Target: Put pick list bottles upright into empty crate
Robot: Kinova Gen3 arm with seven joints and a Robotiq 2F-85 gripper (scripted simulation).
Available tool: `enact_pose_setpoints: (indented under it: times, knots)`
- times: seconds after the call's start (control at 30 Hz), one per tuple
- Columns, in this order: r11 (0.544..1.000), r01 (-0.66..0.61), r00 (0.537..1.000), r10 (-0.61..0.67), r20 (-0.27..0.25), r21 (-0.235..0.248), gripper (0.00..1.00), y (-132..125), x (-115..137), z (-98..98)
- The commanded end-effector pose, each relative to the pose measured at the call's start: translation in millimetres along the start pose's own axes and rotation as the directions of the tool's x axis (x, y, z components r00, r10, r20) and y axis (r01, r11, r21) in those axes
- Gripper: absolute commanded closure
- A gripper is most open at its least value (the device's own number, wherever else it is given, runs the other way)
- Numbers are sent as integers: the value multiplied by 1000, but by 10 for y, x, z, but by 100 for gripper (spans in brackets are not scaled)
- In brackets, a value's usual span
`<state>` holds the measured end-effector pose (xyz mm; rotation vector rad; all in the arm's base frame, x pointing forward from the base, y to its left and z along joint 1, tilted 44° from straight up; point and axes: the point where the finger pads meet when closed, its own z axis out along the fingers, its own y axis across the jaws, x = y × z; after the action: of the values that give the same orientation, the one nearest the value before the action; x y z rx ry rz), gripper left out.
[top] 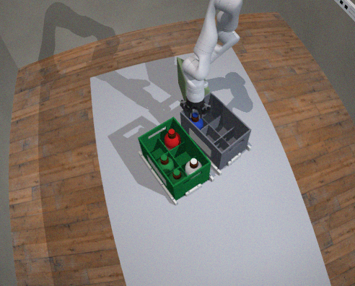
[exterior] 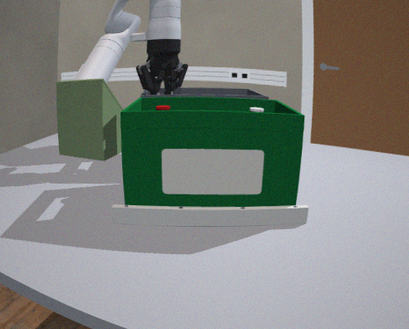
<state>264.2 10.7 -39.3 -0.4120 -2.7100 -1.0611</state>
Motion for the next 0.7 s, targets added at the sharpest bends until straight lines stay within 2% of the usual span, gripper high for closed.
enact_pose_setpoints:
  times: [0.0,0.63,0.67]
  knots:
    - [1000,0,1000,0,2,1,90,-2,-5,-5]
    - [1000,0,1000,0,2,1,90,-2,-5,-5]
    - [1000,0,1000,0,2,1,33,-2,-5,34]
